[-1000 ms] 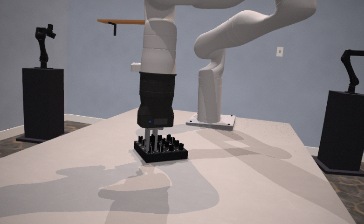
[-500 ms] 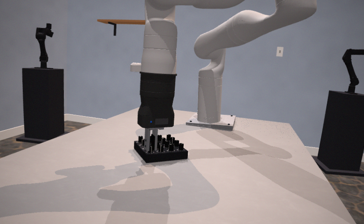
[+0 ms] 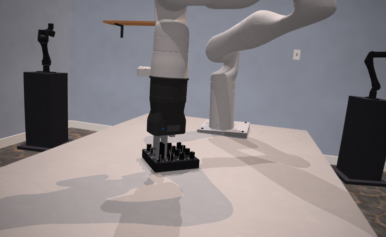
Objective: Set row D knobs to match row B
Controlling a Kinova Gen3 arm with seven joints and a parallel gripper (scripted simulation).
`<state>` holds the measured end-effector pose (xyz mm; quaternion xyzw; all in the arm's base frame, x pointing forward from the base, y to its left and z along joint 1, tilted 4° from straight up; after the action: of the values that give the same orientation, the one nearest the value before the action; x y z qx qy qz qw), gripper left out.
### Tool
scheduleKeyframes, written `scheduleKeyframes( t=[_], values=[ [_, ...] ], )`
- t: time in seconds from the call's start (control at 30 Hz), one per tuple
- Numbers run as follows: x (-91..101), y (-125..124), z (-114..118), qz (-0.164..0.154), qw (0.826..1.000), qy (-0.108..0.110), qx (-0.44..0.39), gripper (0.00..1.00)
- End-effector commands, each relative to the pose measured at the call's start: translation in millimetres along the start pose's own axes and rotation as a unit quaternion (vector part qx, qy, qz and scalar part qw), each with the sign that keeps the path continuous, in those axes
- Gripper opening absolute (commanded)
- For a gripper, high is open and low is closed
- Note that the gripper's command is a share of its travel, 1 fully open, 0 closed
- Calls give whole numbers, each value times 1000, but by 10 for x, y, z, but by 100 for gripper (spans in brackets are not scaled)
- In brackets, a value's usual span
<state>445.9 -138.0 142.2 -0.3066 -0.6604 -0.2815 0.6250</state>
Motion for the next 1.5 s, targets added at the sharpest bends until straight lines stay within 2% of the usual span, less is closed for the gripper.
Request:
scheduleKeyframes(
  t=[0.0, 0.73, 1.13, 1.47],
  values=[
    [8, 2, -1, -1, 1000, -1, 2, 30],
    [8, 2, -1, -1, 991, -1, 134, 30],
    [8, 2, -1, -1, 976, -1, 218, 30],
    [8, 2, -1, 0, 952, -1, 306, 30]
  ],
)
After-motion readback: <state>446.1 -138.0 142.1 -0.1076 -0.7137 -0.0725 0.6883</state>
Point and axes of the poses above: the point where the finger pads meet when closed, its own x axis back along the fingers, its own z axis across the jaws, y = z × x, the point moved 9 cm from there along x, back along the fingers, and after that the axes turned 4 degrees about x, right-handed, at the moved point
